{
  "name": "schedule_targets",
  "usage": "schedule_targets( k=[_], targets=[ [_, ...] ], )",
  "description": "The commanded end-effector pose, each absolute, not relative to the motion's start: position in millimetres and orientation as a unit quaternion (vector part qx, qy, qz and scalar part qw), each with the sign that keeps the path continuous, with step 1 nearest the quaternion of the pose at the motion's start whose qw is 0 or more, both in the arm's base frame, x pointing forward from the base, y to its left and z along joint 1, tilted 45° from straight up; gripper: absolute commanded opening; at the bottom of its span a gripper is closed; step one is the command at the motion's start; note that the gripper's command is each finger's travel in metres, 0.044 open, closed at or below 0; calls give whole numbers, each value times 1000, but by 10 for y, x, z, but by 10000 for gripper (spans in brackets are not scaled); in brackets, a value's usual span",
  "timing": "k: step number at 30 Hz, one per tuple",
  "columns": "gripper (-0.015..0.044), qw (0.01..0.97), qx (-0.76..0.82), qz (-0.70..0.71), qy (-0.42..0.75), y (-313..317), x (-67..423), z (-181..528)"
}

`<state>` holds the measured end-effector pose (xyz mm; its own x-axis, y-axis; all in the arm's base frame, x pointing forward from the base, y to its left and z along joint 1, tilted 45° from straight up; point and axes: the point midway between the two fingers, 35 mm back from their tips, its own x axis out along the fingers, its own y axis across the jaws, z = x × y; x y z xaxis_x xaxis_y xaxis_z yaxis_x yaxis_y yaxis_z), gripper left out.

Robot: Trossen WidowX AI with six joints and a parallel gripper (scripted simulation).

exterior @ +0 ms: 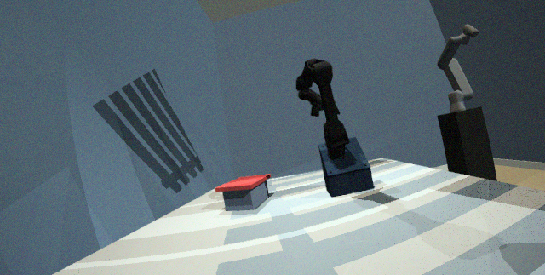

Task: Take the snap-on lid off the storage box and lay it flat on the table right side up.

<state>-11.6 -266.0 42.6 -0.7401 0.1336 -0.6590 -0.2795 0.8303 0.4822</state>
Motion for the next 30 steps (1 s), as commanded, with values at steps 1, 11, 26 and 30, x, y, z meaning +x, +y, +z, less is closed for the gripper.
schedule_targets(
  k=[1, 11, 26, 30],
  targets=[
    [374, 361, -40, 280, 889, -2656, -99, 415],
    [235, 538, 63, -121, 832, -2433, 844, -43],
    [235, 664, 377, -361, 536, -1819, 2085, -233],
    [235, 658, 460, -364, 473, -1617, 2313, -204]
  ],
)
